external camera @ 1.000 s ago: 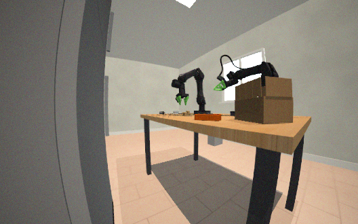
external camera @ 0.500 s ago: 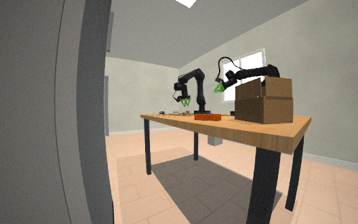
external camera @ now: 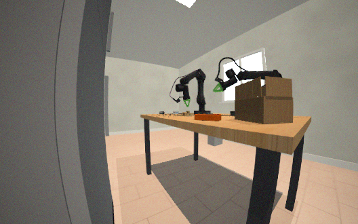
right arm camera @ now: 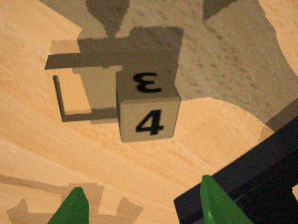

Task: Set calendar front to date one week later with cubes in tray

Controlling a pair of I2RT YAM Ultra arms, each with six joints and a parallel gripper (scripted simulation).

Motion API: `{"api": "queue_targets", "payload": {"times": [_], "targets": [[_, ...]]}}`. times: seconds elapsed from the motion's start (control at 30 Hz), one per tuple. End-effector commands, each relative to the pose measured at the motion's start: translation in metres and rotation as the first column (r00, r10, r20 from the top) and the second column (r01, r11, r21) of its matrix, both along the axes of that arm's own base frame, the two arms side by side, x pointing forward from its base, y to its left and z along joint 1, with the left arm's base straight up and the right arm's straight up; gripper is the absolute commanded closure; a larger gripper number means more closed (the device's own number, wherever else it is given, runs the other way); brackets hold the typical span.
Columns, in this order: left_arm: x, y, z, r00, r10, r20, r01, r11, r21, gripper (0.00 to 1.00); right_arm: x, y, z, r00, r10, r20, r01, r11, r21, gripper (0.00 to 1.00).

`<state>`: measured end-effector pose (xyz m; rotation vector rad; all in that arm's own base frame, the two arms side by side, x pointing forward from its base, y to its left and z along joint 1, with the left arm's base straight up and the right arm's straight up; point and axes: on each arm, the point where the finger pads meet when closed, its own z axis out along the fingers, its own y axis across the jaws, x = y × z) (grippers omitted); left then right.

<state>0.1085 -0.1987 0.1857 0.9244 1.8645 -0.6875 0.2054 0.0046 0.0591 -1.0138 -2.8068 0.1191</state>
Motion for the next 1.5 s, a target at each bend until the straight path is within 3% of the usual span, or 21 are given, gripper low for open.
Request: {"api": "queue_targets", "payload": {"times": [0.0,0.33,0.4,0.6,0.9,0.97,1.07,1.2,1.47], "targets": [[-0.007,-0.008,0.013,0.994,-0.108,0.024,0.109,0.992,-0.067,0.0,0.002,-0.003,0.004,0.974,0.22,0.062,-0.223,0.973,0.054,0.45],[-0.009,-0.007,0.023,0.979,-0.182,0.091,0.192,0.976,-0.108,0.0,-0.006,-0.007,-0.002,0.798,0.594,0.098,-0.602,0.794,0.084,0.45],[-0.009,-0.007,0.023,0.979,-0.182,0.091,0.192,0.976,-0.108,0.0,-0.006,-0.007,-0.002,0.798,0.594,0.098,-0.602,0.794,0.084,0.45],[-0.01,-0.006,0.029,0.965,-0.222,0.143,0.24,0.963,-0.125,0.0,-0.005,-0.007,-0.007,0.596,0.789,0.15,-0.803,0.591,0.079,0.45],[-0.008,-0.003,0.036,0.953,-0.23,0.194,0.259,0.956,-0.138,0.0,0.001,-0.012,-0.014,0.269,0.947,0.177,-0.963,0.27,0.015,0.45],[-0.008,-0.003,0.036,0.953,-0.23,0.194,0.259,0.956,-0.138,0.0,0.001,-0.012,-0.014,0.269,0.947,0.177,-0.963,0.27,0.015,0.45],[-0.005,0.0,0.032,0.962,-0.208,0.175,0.232,0.963,-0.134,0.0,-0.001,-0.01,-0.018,0.169,0.97,0.176,-0.985,0.172,0.001,0.45],[-0.005,0.0,0.032,0.963,-0.207,0.175,0.231,0.964,-0.134,0.0,-0.004,-0.009,-0.023,0.121,0.977,0.174,-0.992,0.123,-0.003,0.45],[-0.005,0.0,0.032,0.963,-0.207,0.175,0.231,0.964,-0.134,0.0,-0.007,-0.009,-0.021,0.142,0.975,0.174,-0.99,0.143,0.008,0.45]]}}
